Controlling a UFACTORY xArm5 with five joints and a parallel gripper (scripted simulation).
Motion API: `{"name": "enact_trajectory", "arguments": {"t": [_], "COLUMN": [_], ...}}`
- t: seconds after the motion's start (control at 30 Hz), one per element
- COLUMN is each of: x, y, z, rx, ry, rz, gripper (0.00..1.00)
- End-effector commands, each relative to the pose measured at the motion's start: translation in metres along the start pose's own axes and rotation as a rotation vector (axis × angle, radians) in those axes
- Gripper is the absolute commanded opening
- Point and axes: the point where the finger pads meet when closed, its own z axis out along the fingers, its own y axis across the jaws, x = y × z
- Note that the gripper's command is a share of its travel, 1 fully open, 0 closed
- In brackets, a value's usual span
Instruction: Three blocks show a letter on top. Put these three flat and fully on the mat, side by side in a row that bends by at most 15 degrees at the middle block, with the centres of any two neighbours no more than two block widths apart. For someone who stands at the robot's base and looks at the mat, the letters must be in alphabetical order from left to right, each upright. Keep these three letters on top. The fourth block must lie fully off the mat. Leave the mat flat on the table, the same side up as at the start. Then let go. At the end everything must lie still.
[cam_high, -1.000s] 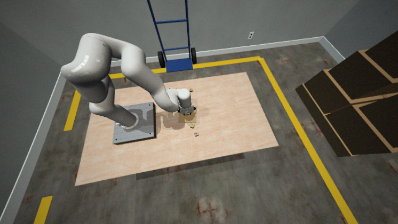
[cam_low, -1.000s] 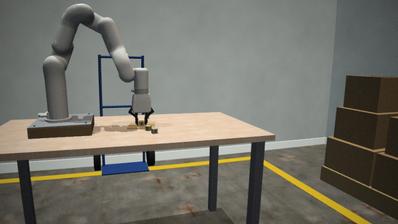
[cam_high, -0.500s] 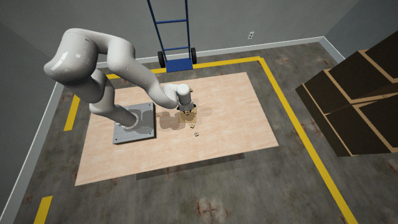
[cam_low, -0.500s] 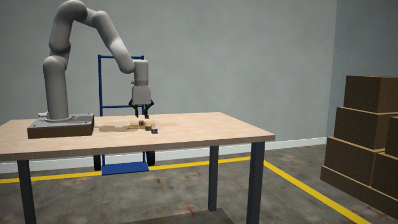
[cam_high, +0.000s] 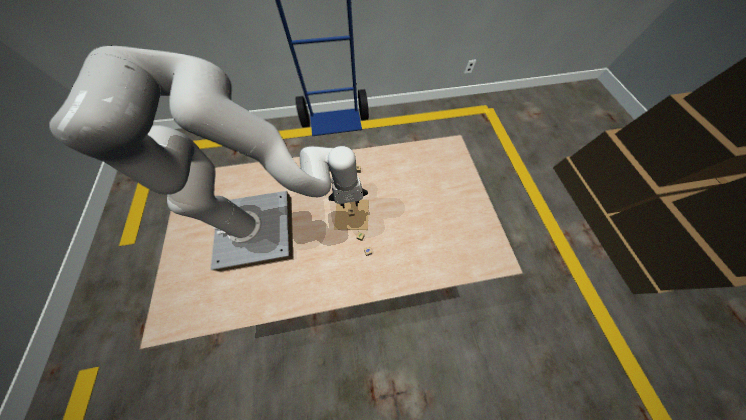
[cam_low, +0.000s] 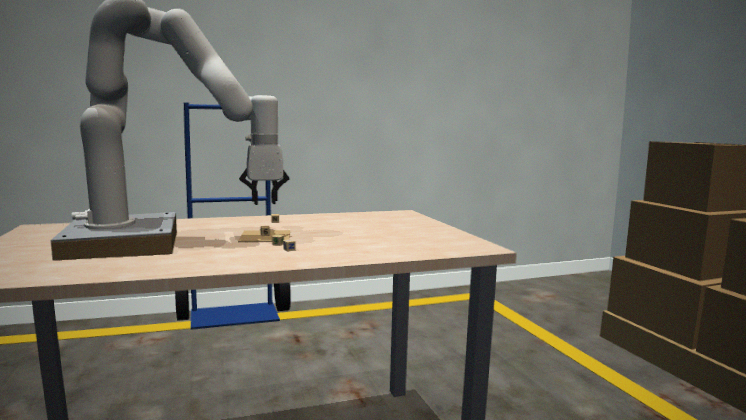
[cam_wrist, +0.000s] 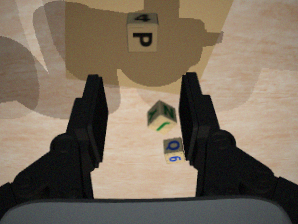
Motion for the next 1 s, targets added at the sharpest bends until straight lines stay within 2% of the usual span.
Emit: {"name": "enact_trajectory", "arguments": {"t": [0.0, 0.67, 0.8, 0.87, 0.97], "x": [0.0, 0.001, 0.009, 0.026, 0.038], "y": [0.001, 0.002, 0.007, 0.016, 0.022], "z": [-0.002, -0.002, -0.002, -0.001, -0.001], "rx": [-0.003, -0.003, -0.003, -0.002, -0.002], "ry": [0.0, 0.0, -0.001, -0.001, -0.002], "rz": [0.0, -0.01, -0.068, -0.193, -0.273], "gripper": [1.0, 1.0, 1.0, 1.0, 1.0]}}
